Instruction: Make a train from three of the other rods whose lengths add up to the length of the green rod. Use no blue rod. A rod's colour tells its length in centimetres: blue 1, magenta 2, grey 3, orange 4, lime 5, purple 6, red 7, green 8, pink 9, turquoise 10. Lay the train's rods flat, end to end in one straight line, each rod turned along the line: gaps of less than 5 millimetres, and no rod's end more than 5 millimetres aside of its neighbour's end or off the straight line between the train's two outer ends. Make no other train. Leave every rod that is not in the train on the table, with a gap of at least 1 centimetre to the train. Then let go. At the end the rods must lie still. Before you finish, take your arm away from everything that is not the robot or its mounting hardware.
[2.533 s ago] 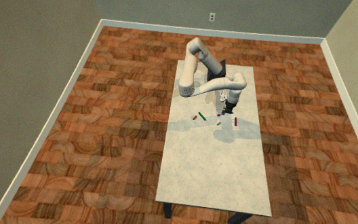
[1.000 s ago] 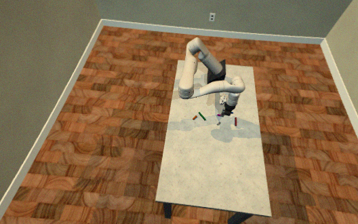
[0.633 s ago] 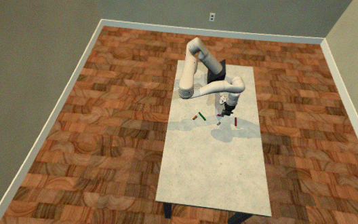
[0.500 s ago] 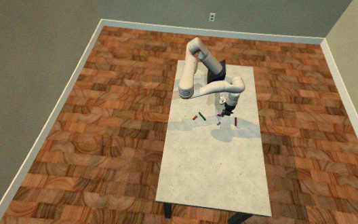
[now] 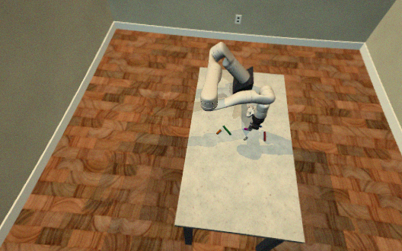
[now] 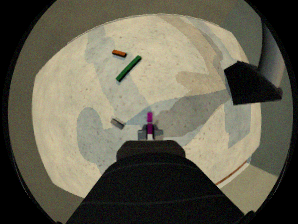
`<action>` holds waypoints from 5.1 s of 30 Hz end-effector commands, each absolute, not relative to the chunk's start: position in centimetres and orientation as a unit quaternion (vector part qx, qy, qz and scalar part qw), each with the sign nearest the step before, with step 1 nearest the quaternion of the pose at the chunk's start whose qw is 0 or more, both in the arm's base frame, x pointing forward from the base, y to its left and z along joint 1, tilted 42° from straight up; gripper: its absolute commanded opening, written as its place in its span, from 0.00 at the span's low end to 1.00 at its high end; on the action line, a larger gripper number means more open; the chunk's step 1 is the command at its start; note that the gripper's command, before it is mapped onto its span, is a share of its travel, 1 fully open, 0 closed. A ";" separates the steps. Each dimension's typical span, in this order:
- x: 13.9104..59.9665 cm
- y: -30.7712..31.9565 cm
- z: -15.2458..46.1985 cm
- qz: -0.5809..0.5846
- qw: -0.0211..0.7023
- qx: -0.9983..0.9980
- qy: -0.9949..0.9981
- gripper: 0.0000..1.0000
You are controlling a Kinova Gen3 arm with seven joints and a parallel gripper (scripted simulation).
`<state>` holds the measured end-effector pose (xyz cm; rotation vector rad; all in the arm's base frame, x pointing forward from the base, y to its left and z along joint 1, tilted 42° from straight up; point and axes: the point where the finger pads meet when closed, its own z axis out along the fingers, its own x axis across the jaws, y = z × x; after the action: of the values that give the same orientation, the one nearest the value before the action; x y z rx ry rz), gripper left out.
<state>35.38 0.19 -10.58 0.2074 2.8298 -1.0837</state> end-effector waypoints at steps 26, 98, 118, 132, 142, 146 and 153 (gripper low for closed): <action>35.5 -0.2 -11.1 -0.356 0.053 0.068 0.931 0.24; 35.5 -0.5 -11.4 -0.356 0.053 0.068 0.931 0.54; 35.1 4.2 -6.2 -0.356 0.053 0.068 0.931 0.54; 35.0 5.5 -4.8 -0.356 0.053 0.068 0.931 1.00; 35.0 5.5 -4.8 -0.356 0.053 0.068 0.931 1.00; 35.0 5.5 -4.8 -0.356 0.053 0.068 0.931 1.00; 35.0 5.5 -4.8 -0.356 0.053 0.068 0.931 1.00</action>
<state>35.00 5.40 -4.82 0.2080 2.8296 -1.0837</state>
